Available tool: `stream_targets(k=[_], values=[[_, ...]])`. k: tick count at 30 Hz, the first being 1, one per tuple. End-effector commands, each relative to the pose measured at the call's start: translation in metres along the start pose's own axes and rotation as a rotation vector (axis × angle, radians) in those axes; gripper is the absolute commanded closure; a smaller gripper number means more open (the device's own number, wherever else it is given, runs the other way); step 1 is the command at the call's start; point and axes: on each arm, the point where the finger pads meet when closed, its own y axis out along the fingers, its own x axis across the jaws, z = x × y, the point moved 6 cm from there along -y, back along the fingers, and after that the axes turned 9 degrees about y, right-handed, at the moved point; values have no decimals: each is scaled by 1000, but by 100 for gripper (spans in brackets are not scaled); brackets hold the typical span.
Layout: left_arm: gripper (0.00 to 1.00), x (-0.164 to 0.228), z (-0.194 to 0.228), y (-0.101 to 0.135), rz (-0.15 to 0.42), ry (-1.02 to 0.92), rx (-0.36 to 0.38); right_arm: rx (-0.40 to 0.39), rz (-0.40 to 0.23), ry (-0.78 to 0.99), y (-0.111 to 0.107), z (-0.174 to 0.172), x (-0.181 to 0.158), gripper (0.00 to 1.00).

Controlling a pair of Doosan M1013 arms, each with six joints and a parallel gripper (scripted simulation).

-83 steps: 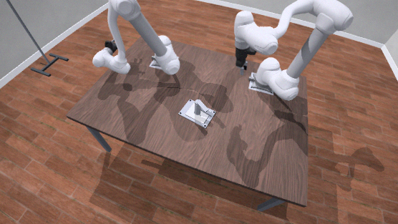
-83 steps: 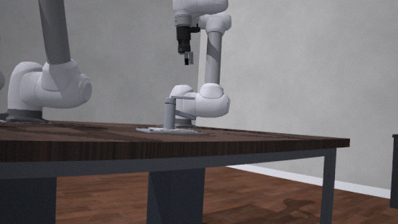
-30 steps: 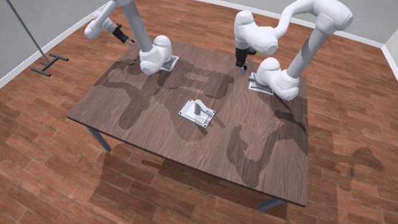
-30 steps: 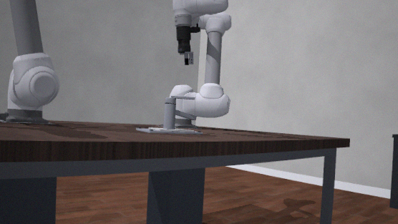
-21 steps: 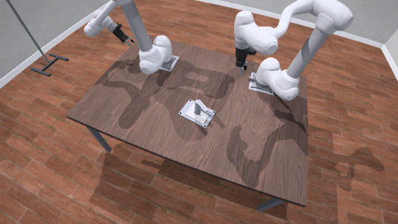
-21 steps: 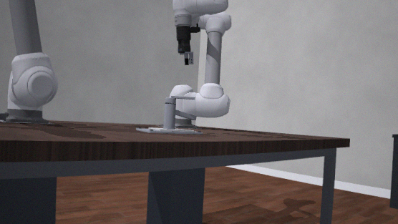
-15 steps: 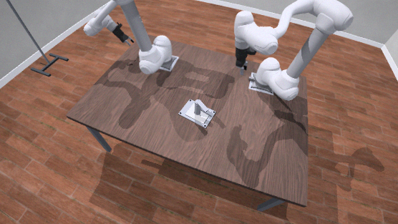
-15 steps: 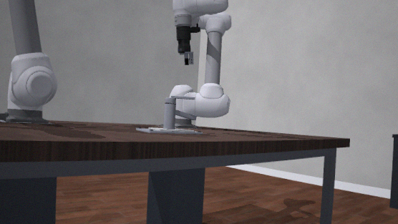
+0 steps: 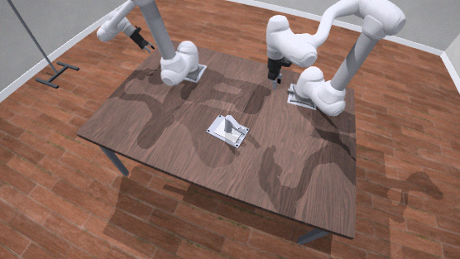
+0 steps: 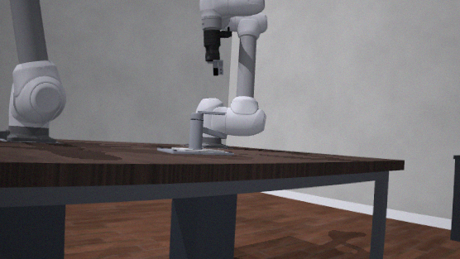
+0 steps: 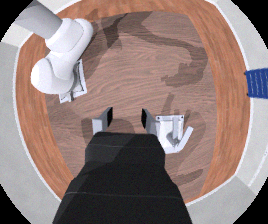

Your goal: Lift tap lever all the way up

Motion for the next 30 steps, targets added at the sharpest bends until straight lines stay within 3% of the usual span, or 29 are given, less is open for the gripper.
stream_targets(k=[1, 6, 7, 21, 23, 27, 30], values=[[0, 39, -10, 6, -10, 52, -17, -1, 0, 0, 0, 0, 0, 0], [0, 68, -17, 13, -19, 90, -29, -1, 0, 0, 0, 0, 0, 0], [0, 95, -24, 21, -27, 126, -39, -1, 0, 0, 0, 0, 0, 0], [0, 219, -48, 68, -74, 285, -81, -1, 0, 0, 0, 0, 0, 0], [0, 219, -48, 68, -74, 285, -81, -1, 0, 0, 0, 0, 0, 0], [0, 265, -55, 92, -94, 343, -93, -1, 0, 0, 0, 0, 0, 0], [0, 269, -56, 94, -96, 348, -94, -1, 0, 0, 0, 0, 0, 0]])
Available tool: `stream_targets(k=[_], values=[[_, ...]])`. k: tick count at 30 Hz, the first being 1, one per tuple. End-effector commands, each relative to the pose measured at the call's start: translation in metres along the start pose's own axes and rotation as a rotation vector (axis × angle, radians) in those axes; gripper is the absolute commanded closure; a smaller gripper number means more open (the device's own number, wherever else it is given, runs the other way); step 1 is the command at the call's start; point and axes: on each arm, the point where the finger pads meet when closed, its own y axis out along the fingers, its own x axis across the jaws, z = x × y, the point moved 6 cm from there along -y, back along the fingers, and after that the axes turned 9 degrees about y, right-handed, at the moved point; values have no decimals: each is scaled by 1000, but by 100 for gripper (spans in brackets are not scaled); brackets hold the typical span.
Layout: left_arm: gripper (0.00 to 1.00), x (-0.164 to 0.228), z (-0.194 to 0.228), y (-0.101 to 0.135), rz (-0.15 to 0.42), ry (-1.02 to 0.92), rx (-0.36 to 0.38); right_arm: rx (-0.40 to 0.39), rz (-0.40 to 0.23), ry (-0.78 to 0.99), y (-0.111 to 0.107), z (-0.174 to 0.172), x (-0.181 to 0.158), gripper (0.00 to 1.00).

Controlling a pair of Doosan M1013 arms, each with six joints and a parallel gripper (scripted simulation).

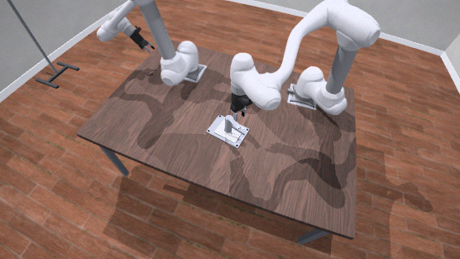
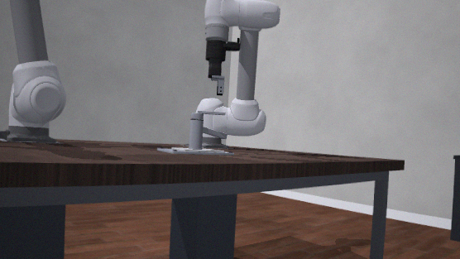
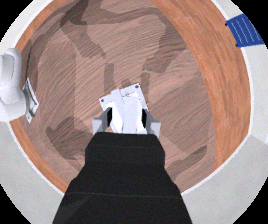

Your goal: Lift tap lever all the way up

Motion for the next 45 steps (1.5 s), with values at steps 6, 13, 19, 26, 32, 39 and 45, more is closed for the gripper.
stream_targets(k=[6, 13, 19, 26, 32, 39, 45], values=[[100, 7, 2, 3, -4, 8, -2, -1, 0, 0, 0, 0, 0, 0], [100, 7, 2, 3, -4, 8, -2, -1, 0, 0, 0, 0, 0, 0], [100, 7, 2, 3, -4, 8, -2, -1, 0, 0, 0, 0, 0, 0], [100, 7, 2, 3, -4, 8, -2, -1, 0, 0, 0, 0, 0, 0], [100, 7, 2, 3, -4, 8, -2, -1, 0, 0, 0, 0, 0, 0], [100, 7, 2, 3, -4, 8, -2, -1, 0, 0, 0, 0, 0, 0], [100, 7, 2, 3, -4, 8, -2, -1, 0, 0, 0, 0, 0, 0]])
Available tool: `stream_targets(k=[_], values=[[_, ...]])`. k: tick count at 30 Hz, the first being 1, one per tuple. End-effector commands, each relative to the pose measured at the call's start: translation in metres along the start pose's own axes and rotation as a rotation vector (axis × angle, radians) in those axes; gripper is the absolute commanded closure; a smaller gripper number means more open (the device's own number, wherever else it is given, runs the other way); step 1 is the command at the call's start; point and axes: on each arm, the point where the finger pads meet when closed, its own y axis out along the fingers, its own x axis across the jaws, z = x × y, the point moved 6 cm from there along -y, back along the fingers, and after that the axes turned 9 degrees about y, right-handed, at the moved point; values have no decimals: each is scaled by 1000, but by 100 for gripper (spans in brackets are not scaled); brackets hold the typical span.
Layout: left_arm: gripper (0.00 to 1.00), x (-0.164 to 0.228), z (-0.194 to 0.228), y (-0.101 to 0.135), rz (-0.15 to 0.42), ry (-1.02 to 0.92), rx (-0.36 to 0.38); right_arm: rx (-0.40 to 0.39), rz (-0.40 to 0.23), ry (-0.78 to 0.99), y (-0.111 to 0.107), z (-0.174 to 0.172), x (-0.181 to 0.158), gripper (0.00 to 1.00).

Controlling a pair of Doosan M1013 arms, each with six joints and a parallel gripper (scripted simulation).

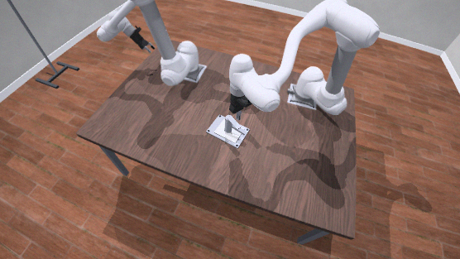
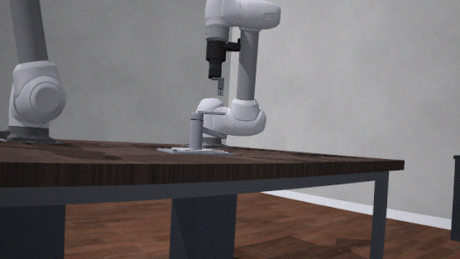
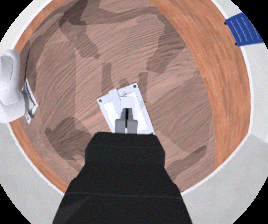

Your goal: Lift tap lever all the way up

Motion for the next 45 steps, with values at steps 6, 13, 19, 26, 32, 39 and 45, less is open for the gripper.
stream_targets(k=[6, 13, 19, 26, 32, 39, 45], values=[[0, 0, 0, -1, -1, 0, 1, -1, 0, 0, 0, 0, 0, 0], [0, 0, 0, -1, -1, 0, 1, -1, 0, 0, 0, 0, 0, 0], [0, 0, 0, -1, -1, 0, 1, -1, 0, 0, 0, 0, 0, 0], [0, 0, 0, -1, -1, 0, 1, -1, 0, 0, 0, 0, 0, 0], [0, 0, 0, -1, -1, 0, 1, -1, 0, 0, 0, 0, 0, 0], [0, 0, 0, -1, -1, 0, 1, -1, 0, 0, 0, 0, 0, 0], [0, 0, 0, 1, -1, 0, 0, -1, 0, 0, 0, 0, 0, 0]])
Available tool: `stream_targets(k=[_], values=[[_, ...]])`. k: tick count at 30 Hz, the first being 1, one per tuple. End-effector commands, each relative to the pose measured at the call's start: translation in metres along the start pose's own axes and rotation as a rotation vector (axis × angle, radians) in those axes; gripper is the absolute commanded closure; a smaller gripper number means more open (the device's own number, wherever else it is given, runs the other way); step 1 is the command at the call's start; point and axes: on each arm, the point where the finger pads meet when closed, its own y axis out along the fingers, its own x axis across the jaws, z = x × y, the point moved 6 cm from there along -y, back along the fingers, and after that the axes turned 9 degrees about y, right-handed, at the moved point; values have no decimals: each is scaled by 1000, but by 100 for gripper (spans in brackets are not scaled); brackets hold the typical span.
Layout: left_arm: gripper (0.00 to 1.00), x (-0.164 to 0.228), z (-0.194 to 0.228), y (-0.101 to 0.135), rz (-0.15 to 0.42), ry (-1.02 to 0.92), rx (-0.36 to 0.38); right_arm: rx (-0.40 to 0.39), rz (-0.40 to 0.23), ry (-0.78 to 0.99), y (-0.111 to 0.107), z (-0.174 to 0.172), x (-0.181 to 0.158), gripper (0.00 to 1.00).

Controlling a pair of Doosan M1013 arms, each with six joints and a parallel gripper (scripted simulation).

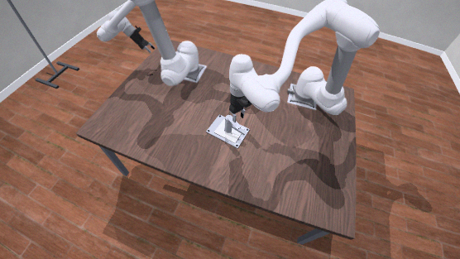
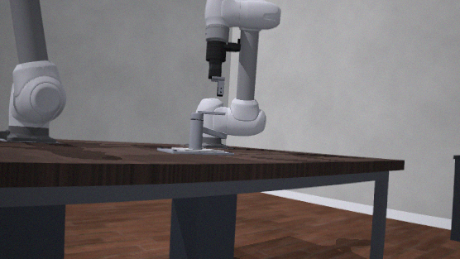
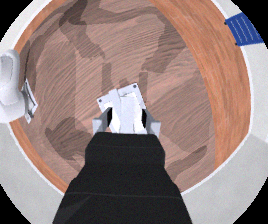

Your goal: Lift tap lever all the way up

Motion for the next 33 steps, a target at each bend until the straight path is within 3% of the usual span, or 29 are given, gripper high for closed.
stream_targets(k=[1, 33], values=[[0, 0, 0, 1, -1, 0, 0, -1, 0, 0, 0, 0, 0, 0], [0, 1, 0, 40, 0, 0, 0, -1, 0, 0, 0, 0, 0, 0]])
